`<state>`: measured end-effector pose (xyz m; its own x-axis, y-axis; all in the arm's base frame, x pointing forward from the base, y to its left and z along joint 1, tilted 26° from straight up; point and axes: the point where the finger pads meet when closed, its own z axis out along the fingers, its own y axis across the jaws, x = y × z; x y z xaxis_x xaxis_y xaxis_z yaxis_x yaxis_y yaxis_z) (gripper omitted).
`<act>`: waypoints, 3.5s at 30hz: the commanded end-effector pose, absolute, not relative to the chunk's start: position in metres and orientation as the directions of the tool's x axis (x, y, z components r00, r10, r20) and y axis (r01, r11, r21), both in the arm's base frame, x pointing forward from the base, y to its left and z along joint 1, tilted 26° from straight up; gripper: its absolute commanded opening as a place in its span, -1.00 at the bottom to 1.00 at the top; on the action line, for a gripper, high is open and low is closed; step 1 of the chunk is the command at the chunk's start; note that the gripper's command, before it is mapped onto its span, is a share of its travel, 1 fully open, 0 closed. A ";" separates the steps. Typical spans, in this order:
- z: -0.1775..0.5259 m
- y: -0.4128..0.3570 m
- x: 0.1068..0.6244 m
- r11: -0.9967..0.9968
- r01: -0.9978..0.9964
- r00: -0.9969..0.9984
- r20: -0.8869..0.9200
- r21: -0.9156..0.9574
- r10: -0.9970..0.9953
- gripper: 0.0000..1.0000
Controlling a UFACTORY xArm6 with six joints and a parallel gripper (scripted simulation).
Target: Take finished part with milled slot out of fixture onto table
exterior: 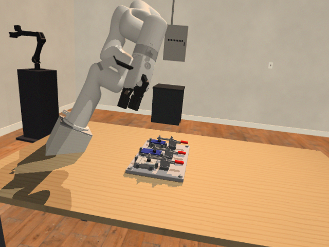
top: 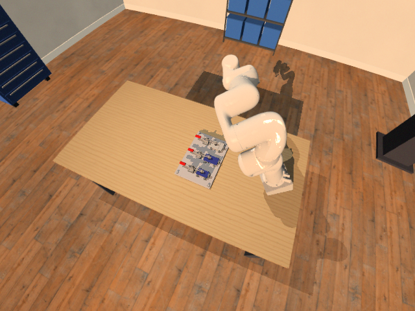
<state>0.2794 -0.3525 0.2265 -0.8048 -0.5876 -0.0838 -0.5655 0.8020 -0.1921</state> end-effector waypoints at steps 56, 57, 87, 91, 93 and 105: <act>0.168 -0.181 0.170 0.698 -0.712 -0.606 -0.432 -0.078 -0.667 1.00; 0.168 -0.181 0.170 0.698 -0.712 -0.606 -0.432 -0.078 -0.667 1.00; 0.168 -0.181 0.170 0.698 -0.712 -0.607 -0.432 -0.078 -0.667 1.00; 0.168 -0.181 0.170 0.698 -0.712 -0.607 -0.432 -0.078 -0.667 1.00; 0.168 -0.181 0.170 0.698 -0.712 -0.607 -0.432 -0.078 -0.667 1.00; 0.170 -0.182 0.177 0.613 -0.780 -0.518 -0.418 -0.128 -0.746 1.00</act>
